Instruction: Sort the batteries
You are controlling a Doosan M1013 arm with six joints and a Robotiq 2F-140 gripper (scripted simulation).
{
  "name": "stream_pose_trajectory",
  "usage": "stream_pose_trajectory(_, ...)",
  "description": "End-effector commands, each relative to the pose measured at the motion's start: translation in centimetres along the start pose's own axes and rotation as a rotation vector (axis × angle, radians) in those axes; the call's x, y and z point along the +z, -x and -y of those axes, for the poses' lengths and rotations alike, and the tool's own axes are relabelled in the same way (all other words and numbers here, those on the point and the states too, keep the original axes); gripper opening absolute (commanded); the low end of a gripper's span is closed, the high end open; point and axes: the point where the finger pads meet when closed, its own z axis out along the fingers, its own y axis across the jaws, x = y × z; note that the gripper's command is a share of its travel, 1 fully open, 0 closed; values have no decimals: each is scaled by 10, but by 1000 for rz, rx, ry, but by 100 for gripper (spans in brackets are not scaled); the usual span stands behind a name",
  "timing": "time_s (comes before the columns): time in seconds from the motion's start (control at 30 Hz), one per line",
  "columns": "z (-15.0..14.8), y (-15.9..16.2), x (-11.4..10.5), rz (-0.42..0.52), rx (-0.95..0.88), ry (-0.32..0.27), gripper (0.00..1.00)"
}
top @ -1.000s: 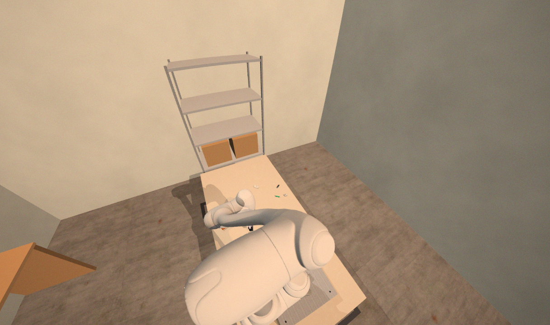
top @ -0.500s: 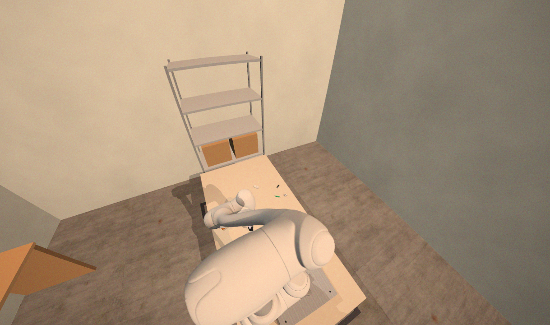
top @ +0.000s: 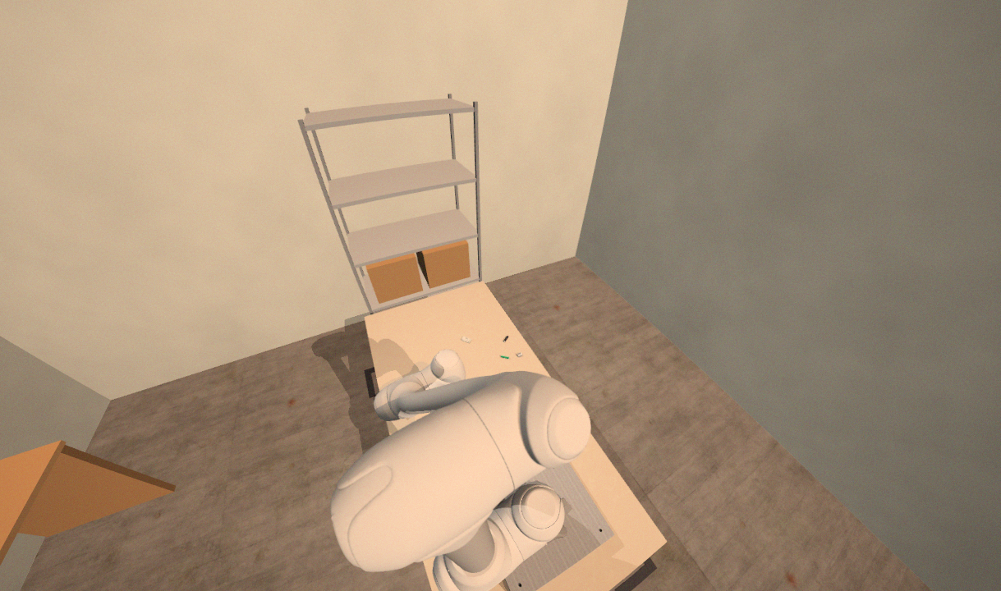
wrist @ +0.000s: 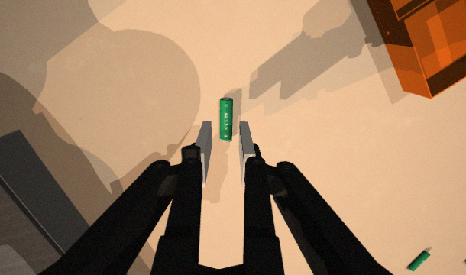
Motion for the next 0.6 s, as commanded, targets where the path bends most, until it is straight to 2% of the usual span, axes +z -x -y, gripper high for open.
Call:
stream_pose_trajectory(0.0, 0, 0, 15, 0, 0, 0, 26)
stream_pose_trajectory(0.17, 0, 0, 33, 0, 0, 0, 26)
stream_pose_trajectory(0.57, 0, 0, 42, 0, 0, 0, 26)
